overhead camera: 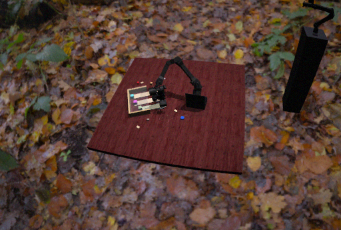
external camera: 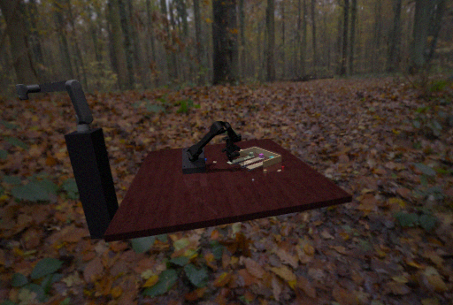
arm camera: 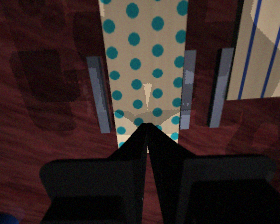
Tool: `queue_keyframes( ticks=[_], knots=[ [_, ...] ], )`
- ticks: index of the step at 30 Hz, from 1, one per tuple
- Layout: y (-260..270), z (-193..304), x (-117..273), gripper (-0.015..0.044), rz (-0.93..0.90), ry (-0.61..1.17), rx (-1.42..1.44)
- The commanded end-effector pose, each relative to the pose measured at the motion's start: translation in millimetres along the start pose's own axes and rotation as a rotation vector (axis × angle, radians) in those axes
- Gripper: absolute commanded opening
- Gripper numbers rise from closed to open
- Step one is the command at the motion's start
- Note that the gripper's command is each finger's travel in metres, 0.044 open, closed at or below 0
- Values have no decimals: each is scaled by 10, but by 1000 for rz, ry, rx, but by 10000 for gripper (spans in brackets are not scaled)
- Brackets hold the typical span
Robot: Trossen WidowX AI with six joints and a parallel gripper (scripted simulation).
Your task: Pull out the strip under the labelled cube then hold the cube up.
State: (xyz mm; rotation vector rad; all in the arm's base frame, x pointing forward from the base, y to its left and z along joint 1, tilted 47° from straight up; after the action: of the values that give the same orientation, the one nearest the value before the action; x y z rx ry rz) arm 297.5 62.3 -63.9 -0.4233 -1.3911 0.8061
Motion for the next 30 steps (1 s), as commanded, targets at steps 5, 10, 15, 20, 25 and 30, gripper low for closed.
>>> queue_keyframes(
  ticks=[5,10,15,20,25,30],
  knots=[
    [-28,176,-43,0,6,17,5],
    [-43,250,-44,0,6,17,5],
    [-59,322,-43,0,6,18,5],
    [-74,394,-43,0,6,18,5],
    [-89,464,-42,0,6,18,6],
    [-104,538,-41,0,6,18,6]
  ],
)
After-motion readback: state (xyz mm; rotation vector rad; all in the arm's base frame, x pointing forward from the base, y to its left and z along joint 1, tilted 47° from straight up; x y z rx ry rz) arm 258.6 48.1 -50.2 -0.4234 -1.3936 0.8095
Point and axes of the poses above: the point midway between the two fingers, 35 mm back from their tips, its own x axis back along the fingers, its own y axis across the jaws, z = x × y, the point moved 6 cm from there along x, back along the fingers, and after that the axes turned 11 degrees about -x, right-handed, at the moved point
